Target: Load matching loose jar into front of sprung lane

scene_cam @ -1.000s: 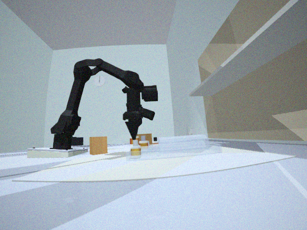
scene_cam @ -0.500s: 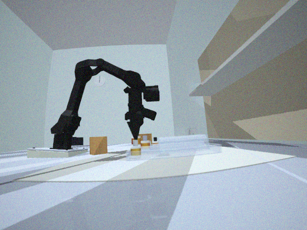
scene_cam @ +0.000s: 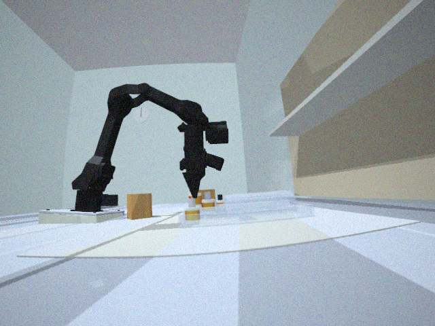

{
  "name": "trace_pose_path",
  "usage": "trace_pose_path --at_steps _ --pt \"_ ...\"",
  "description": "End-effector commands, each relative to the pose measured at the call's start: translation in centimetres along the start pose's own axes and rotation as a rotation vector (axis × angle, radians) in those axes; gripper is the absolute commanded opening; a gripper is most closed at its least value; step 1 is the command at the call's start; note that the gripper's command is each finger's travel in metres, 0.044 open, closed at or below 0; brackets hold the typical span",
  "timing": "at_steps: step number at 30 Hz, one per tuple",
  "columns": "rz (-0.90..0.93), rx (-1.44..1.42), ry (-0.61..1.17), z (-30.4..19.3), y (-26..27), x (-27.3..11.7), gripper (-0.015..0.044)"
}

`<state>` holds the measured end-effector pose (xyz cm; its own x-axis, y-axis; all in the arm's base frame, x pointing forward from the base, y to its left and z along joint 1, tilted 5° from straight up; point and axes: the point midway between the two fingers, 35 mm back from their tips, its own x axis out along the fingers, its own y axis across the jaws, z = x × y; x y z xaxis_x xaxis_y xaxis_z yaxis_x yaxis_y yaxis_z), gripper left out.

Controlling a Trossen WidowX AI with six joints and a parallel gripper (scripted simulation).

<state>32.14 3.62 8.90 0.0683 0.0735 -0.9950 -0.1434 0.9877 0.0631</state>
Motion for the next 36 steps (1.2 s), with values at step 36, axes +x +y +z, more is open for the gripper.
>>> trace_pose_path --at_steps 36 --pt "-0.006 0.003 -0.014 1.01 -0.13 -0.24 0.0000"
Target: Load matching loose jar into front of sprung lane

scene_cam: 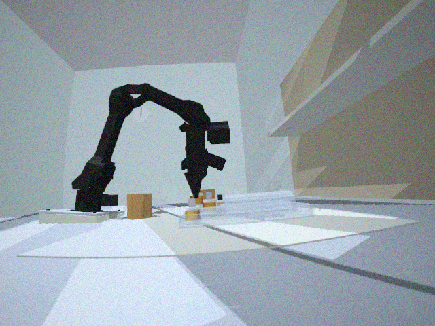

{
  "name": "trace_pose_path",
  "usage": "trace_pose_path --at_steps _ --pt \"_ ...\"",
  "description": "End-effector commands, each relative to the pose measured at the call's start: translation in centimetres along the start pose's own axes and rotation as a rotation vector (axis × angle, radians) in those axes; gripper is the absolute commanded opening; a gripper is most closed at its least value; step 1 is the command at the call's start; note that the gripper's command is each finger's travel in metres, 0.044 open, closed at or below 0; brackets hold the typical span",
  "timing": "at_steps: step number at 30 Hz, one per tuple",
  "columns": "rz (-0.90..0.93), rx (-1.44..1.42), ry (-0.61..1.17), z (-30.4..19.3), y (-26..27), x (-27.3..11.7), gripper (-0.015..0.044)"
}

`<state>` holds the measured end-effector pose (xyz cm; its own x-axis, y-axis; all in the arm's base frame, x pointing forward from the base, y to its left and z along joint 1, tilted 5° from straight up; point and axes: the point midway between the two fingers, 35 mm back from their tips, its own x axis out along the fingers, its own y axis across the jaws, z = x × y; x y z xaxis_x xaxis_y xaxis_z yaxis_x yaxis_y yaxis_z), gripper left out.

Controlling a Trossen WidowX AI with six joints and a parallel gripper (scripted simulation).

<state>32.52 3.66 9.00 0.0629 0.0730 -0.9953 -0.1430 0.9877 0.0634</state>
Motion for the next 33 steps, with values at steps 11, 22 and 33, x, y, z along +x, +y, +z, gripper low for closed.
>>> trace_pose_path --at_steps 11,22,33 --pt "-0.006 0.003 -0.020 0.72 -0.12 -0.15 0.0000" --pt "-0.006 0.003 -0.020 0.74 -0.12 0.17 0.0000" --pt "-0.006 0.003 -0.020 0.74 -0.12 0.51 0.0000"
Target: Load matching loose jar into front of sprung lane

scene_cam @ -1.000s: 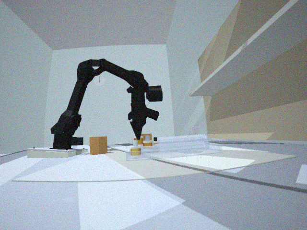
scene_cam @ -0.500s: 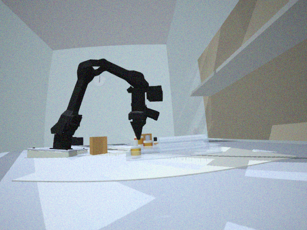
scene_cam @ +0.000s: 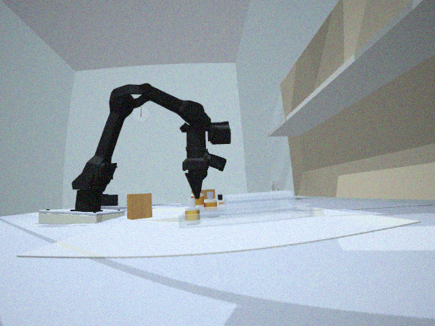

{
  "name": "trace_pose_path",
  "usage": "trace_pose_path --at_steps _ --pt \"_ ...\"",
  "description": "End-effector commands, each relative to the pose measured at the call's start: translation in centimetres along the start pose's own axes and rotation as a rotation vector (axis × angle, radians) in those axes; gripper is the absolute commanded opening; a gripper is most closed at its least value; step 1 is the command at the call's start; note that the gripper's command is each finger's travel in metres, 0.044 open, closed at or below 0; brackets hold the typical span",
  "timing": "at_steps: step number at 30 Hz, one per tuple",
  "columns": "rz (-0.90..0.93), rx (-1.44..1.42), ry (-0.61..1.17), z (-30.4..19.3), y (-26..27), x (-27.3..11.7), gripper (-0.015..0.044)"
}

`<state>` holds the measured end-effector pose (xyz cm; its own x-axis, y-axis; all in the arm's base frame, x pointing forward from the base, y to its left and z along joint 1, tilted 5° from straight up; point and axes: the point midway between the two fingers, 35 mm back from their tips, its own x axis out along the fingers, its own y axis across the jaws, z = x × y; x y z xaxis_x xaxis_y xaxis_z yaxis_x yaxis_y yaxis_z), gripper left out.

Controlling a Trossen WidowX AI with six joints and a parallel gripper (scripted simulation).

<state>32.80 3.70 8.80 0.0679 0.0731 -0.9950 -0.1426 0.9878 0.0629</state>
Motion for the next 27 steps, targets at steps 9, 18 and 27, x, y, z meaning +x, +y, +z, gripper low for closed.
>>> trace_pose_path --at_steps 9,18,27 --pt "-0.005 0.003 -0.015 0.46 -0.11 0.57 0.0000" --pt "-0.005 0.003 -0.015 0.41 -0.11 0.84 0.0000" --pt "-0.005 0.003 -0.015 0.36 -0.11 1.12 0.0000"
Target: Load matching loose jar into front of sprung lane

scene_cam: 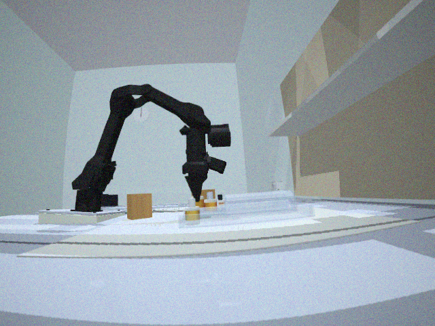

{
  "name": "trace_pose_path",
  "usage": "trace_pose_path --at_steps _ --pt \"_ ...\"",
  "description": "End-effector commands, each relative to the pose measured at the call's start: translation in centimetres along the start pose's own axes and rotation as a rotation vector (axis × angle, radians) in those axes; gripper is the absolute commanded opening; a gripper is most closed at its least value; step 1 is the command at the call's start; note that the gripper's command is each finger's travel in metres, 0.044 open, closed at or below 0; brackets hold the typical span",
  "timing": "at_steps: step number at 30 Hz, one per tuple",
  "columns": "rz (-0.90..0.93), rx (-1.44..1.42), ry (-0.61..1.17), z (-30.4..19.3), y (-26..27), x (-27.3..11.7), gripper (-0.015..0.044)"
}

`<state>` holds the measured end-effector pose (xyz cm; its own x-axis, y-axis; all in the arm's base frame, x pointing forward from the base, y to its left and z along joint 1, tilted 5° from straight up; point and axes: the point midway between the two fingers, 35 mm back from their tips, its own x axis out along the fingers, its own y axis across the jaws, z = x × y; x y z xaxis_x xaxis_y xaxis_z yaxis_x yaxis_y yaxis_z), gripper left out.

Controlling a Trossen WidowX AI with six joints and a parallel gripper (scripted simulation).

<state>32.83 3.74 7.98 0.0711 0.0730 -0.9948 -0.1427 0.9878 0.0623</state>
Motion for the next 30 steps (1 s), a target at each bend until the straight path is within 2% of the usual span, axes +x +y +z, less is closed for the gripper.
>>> trace_pose_path --at_steps 1,30 --pt "-0.005 0.003 -0.012 0.38 -0.09 0.33 0.0000" --pt "-0.005 0.003 -0.011 0.22 -0.09 1.07 0.0000"
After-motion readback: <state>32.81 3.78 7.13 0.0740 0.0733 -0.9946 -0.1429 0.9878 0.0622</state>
